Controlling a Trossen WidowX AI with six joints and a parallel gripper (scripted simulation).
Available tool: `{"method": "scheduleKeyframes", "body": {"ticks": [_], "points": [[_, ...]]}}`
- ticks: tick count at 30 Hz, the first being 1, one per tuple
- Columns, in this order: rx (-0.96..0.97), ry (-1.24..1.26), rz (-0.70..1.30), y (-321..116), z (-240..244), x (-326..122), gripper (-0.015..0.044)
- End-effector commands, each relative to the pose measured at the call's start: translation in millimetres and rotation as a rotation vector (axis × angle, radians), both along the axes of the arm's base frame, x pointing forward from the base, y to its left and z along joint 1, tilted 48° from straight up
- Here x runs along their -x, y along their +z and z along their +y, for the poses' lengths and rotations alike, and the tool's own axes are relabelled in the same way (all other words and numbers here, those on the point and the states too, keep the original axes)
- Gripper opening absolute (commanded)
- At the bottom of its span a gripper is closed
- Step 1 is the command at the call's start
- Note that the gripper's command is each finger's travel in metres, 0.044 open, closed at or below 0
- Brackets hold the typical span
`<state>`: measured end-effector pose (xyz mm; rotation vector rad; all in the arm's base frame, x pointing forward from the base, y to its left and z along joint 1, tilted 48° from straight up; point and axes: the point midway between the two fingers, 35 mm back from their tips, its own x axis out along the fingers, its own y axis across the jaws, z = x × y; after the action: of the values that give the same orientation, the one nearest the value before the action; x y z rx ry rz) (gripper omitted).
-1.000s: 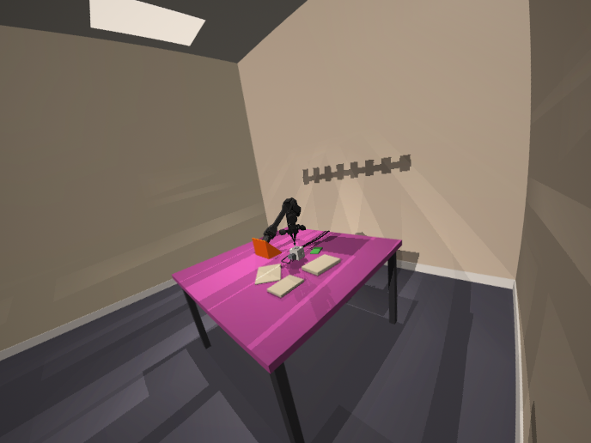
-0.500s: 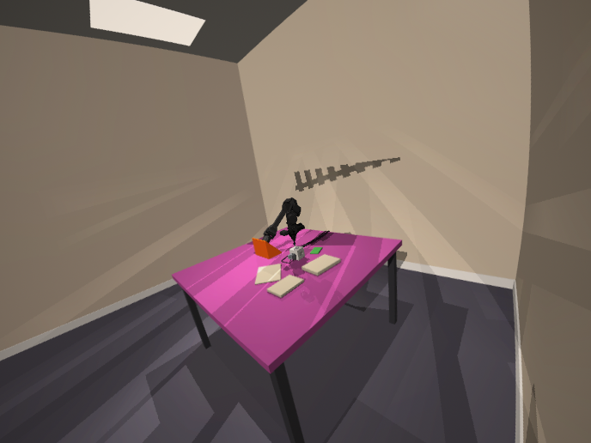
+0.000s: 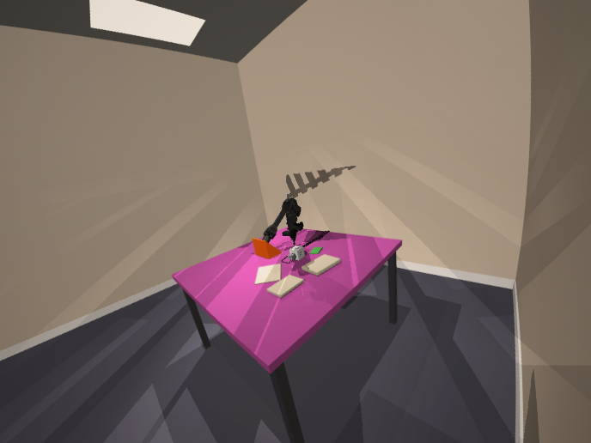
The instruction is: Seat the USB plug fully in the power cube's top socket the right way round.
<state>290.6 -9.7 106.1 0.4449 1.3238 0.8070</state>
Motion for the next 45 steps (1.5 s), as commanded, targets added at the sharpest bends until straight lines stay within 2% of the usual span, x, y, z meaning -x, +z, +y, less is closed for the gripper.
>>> {"method": "scheduleKeyframes", "body": {"ticks": [1, 45], "points": [[0.004, 0.071, -0.078, -0.2, 0.1, 0.0, 0.0], [0.047, 0.85, -0.925, -0.2, 0.1, 0.0, 0.0]]}}
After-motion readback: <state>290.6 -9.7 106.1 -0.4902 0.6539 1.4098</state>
